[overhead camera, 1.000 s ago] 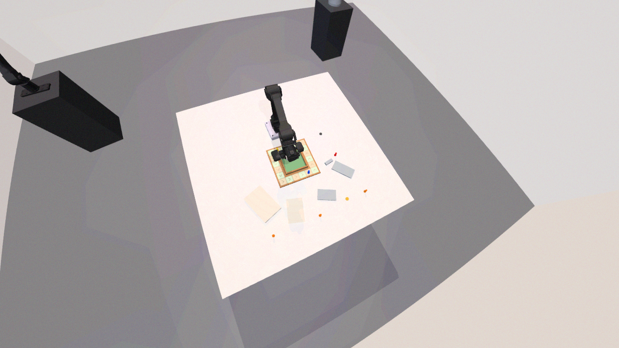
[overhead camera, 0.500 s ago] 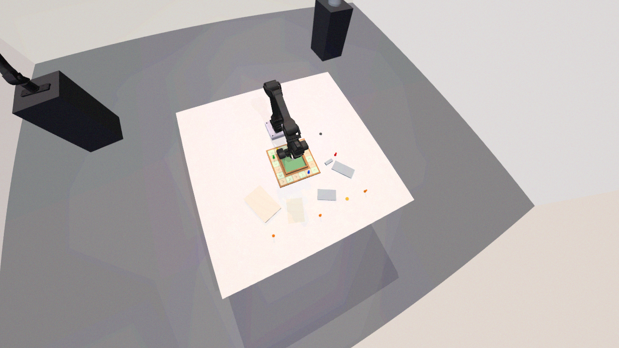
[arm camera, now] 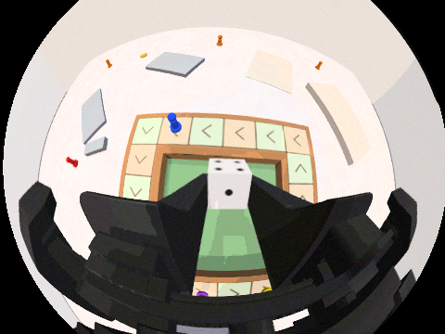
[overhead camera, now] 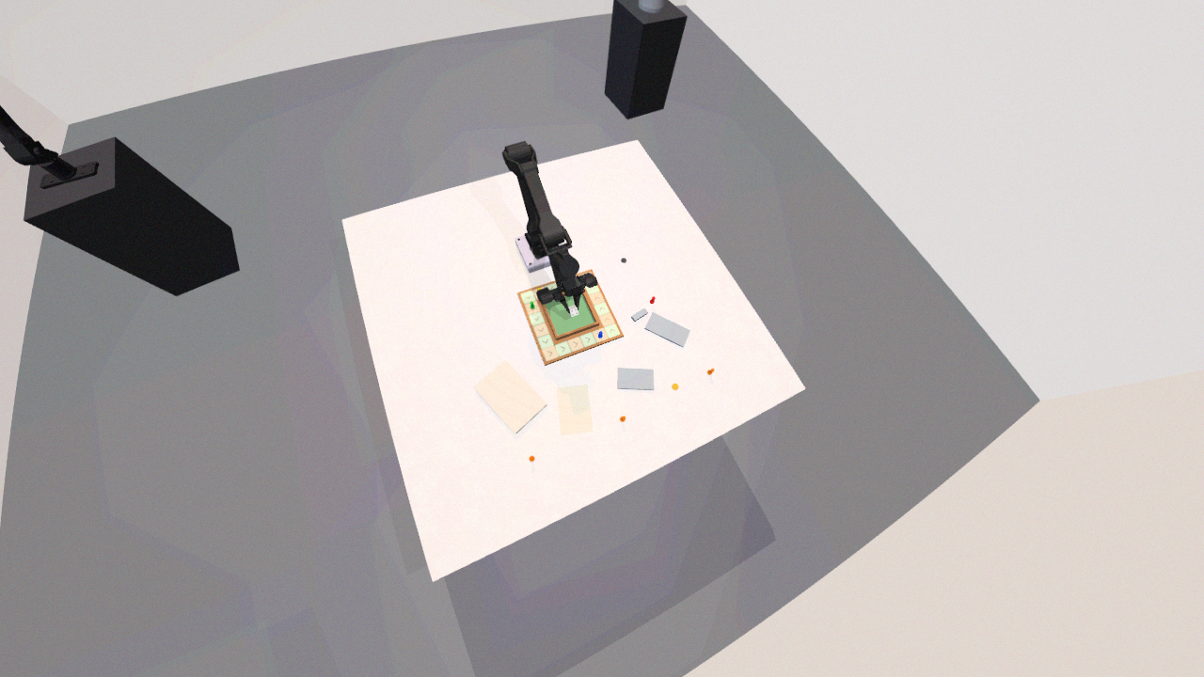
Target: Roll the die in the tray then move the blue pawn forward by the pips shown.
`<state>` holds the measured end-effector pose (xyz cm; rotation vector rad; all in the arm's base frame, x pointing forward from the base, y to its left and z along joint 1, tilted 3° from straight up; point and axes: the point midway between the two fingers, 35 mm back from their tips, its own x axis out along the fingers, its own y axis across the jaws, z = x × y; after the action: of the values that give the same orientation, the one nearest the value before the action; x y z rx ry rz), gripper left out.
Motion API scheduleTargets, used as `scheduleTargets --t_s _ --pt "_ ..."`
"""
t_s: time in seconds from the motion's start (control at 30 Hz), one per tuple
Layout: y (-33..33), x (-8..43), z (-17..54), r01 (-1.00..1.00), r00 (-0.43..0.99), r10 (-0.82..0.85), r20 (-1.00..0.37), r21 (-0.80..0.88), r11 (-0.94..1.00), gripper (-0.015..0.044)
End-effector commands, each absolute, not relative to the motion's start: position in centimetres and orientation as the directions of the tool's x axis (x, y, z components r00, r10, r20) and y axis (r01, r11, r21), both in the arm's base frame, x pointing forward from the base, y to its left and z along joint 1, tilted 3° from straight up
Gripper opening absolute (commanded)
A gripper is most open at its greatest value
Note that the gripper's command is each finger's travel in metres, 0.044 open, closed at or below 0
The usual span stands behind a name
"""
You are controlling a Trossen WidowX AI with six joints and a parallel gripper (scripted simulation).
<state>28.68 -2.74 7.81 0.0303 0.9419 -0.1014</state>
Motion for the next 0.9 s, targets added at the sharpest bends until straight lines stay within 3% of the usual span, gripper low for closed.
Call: scheduleTargets --t_s 0.0,0.13,0.4,0.87 --pt "-2.7 28.6 7.7 0.096 0.673 -0.081 -0.735 -0.023 0.995 0.0" --pt "-2.7 28.5 7.8 0.096 0.732 -0.087 -0.676 -0.024 0.995 0.0" --pt "-2.2 25.5 11.3 0.096 0.73 -0.086 -0.678 -0.023 0.995 0.0" --pt "-2.2 25.4 11.2 0.09 0.731 -0.083 -0.678 -0.024 0.996 0.0"
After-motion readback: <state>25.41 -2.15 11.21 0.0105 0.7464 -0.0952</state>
